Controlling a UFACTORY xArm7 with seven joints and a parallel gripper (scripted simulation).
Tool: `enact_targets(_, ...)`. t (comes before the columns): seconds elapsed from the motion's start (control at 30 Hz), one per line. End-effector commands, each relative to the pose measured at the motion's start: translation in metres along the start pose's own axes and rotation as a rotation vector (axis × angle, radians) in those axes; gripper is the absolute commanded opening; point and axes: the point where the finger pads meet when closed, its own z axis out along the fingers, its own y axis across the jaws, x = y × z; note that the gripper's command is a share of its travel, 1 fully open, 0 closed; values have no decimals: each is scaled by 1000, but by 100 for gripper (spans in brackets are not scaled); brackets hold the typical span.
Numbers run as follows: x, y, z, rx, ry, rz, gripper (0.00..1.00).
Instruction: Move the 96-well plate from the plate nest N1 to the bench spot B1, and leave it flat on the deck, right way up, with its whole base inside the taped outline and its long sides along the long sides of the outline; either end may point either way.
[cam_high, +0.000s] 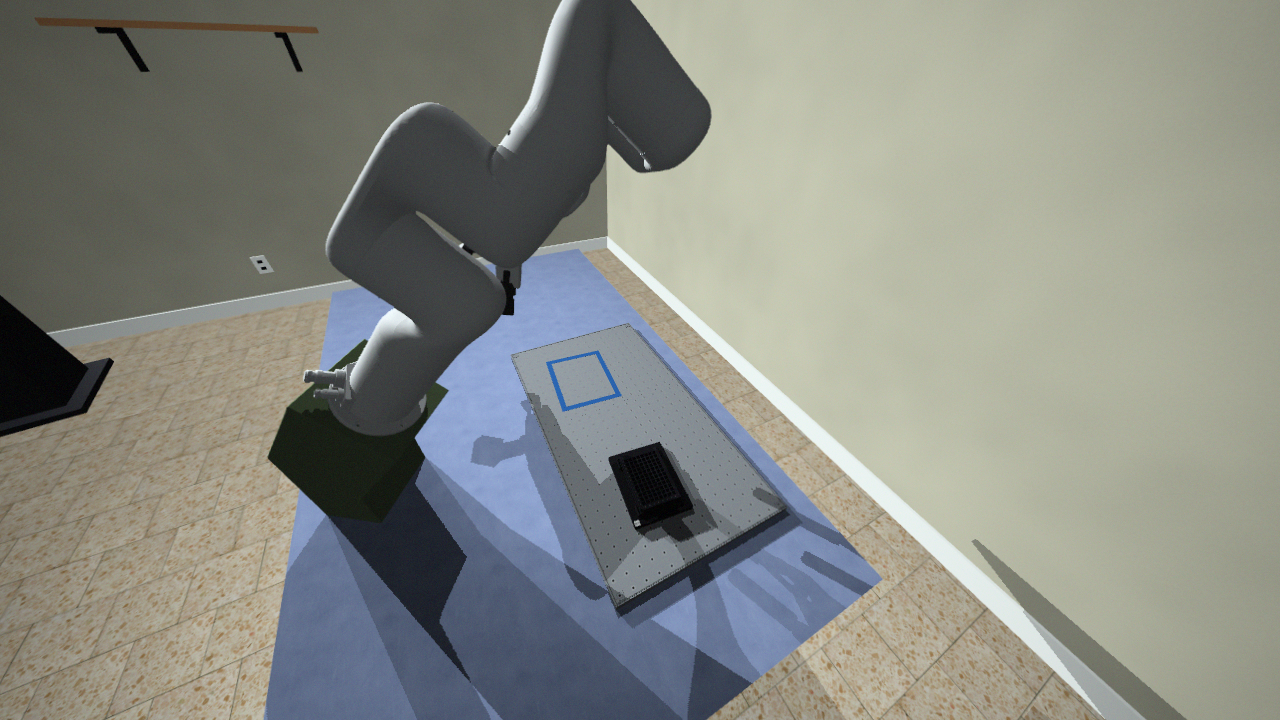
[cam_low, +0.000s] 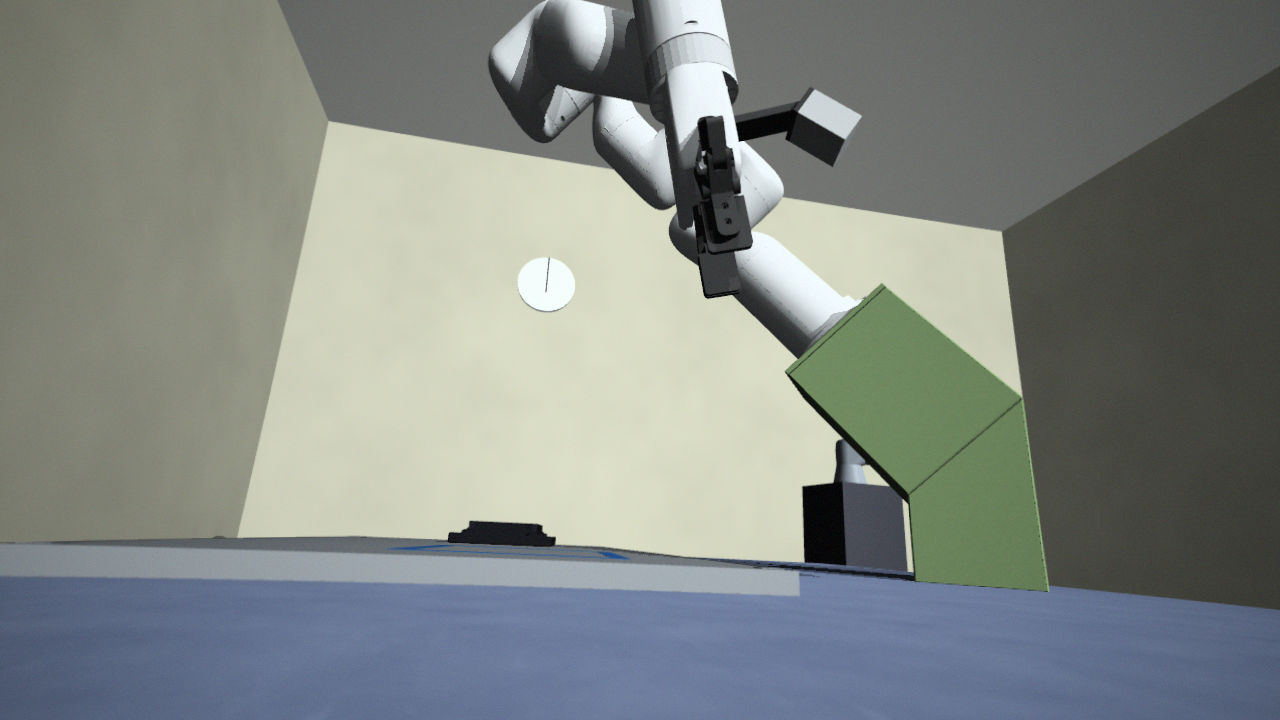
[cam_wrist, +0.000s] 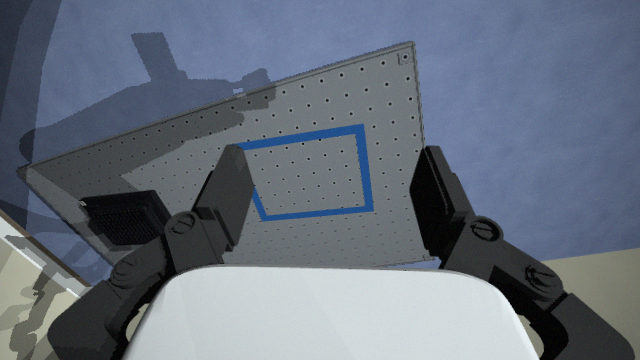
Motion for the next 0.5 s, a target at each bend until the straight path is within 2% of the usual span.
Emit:
enact_targets(0.0, -6, -4, 2, -5, 43, 137, 100)
enact_targets(0.37, -22, -13, 8, 10, 144, 488, 100)
enact_targets(0.47, -26, -16, 9, 12, 152, 520, 100)
